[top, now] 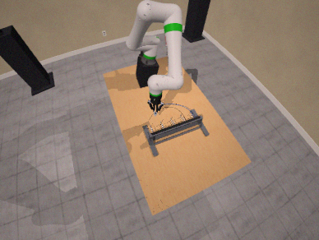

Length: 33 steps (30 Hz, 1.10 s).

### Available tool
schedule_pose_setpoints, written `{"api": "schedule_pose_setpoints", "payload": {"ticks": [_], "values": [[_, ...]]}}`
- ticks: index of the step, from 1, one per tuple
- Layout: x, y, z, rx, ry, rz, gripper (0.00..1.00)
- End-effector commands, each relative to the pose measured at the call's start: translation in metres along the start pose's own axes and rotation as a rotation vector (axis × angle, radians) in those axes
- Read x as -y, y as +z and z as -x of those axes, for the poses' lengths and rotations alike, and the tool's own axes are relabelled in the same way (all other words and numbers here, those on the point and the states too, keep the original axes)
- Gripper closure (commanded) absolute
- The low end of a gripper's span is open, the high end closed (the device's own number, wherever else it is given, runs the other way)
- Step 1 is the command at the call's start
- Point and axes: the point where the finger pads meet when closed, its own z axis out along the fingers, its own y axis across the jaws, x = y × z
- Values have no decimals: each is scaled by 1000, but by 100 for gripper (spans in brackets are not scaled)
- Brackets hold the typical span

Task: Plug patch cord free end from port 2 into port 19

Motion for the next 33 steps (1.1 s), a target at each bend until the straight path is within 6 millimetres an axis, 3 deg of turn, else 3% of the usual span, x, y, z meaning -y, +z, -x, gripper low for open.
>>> {"api": "schedule_pose_setpoints", "payload": {"ticks": [1, 17, 33], "values": [[7, -2, -9, 5, -83, -5, 100], [35, -11, -40, 5, -394, -5, 100], [48, -15, -55, 4, -542, -5, 100]]}}
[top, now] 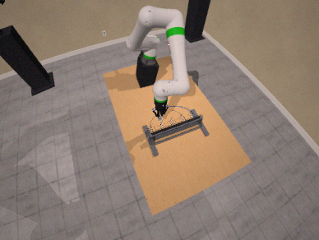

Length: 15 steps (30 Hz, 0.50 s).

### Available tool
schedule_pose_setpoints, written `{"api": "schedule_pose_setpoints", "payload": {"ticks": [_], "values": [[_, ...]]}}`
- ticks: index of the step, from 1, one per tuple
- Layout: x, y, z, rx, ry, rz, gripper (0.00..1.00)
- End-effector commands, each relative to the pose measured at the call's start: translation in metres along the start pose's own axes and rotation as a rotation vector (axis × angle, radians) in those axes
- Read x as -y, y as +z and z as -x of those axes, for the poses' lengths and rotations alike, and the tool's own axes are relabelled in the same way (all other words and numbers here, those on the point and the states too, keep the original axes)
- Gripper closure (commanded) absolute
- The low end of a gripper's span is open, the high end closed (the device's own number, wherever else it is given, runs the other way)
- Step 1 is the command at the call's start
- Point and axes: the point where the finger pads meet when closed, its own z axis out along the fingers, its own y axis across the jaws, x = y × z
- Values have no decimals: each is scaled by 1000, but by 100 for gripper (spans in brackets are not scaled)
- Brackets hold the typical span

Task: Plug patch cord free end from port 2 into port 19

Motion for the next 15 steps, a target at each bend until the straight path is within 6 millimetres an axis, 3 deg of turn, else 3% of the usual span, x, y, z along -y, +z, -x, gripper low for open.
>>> {"api": "schedule_pose_setpoints", "payload": {"ticks": [1, 15], "values": [[0, -1, -3, 0, -19, 0, 100], [1, -1, -6, 0, -42, 0, 100]]}}
